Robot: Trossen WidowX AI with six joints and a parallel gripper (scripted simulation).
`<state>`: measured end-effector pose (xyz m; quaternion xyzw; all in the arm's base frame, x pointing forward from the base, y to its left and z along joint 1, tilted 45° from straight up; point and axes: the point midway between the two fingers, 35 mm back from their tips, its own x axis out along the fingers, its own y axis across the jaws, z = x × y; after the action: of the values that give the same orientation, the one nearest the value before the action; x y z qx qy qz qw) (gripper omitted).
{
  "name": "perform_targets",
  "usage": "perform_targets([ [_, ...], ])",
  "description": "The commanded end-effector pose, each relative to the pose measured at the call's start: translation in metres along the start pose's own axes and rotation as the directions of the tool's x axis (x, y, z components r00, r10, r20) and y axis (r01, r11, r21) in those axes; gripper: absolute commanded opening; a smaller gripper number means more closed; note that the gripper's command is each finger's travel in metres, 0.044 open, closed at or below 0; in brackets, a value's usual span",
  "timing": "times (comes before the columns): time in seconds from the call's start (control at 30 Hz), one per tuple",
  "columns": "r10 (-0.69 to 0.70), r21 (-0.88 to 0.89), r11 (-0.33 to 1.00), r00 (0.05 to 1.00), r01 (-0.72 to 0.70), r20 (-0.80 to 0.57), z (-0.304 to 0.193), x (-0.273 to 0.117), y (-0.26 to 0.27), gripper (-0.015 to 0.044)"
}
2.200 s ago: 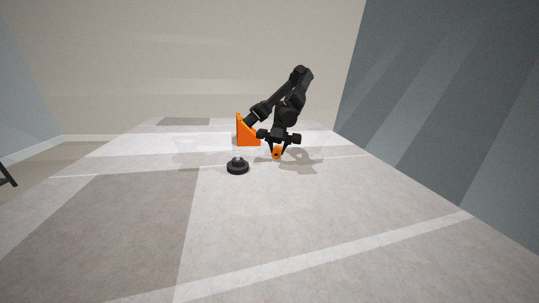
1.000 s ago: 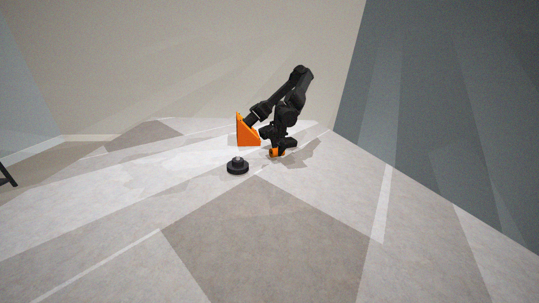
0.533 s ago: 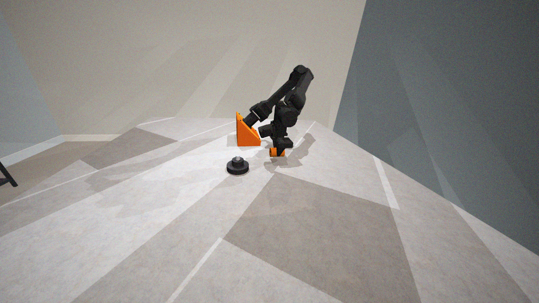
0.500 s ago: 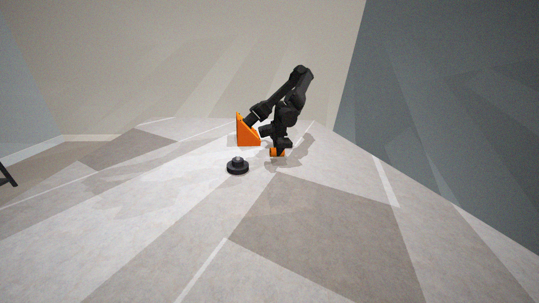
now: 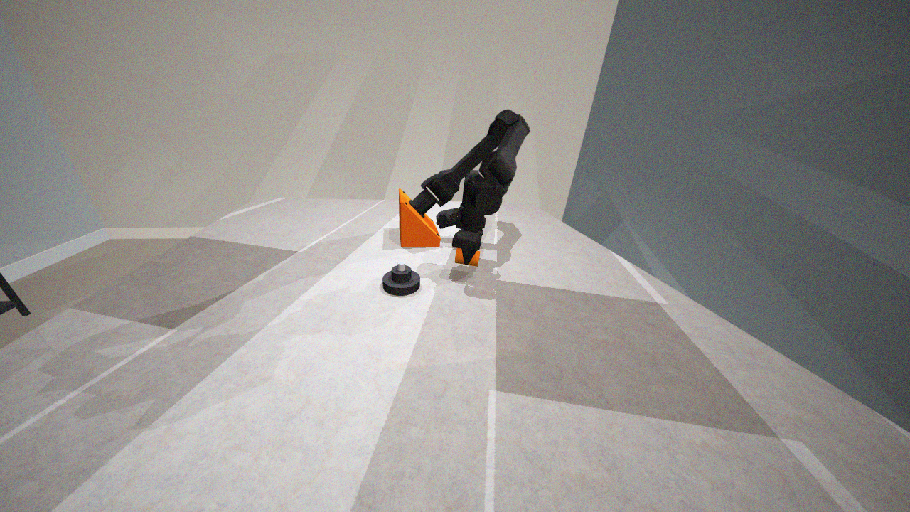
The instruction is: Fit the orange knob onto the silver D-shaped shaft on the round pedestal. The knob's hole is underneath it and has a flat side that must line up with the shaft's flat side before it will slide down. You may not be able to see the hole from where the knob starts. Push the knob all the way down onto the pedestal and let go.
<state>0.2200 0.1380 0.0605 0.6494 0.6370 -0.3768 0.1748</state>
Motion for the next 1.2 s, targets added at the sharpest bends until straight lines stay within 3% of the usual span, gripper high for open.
perform_targets([
  [0.0, 0.0, 0.02, 1.0, 1.0, 0.0, -0.004, -0.001, 0.001, 0.0, 0.0179],
  [0.33, 0.0, 0.02, 1.0, 1.0, 0.0, -0.005, -0.001, 0.013, 0.0, 0.0179],
  [0.43, 0.002, 0.012, 1.0, 1.0, -0.002, -0.002, -0.001, 0.011, 0.0, 0.0258],
  [0.47, 0.002, 0.012, 1.0, 1.0, -0.002, -0.002, -0.001, 0.011, 0.0, 0.026],
  [1.17, 0.002, 0.012, 1.0, 1.0, -0.002, -0.002, -0.001, 0.011, 0.0, 0.026],
])
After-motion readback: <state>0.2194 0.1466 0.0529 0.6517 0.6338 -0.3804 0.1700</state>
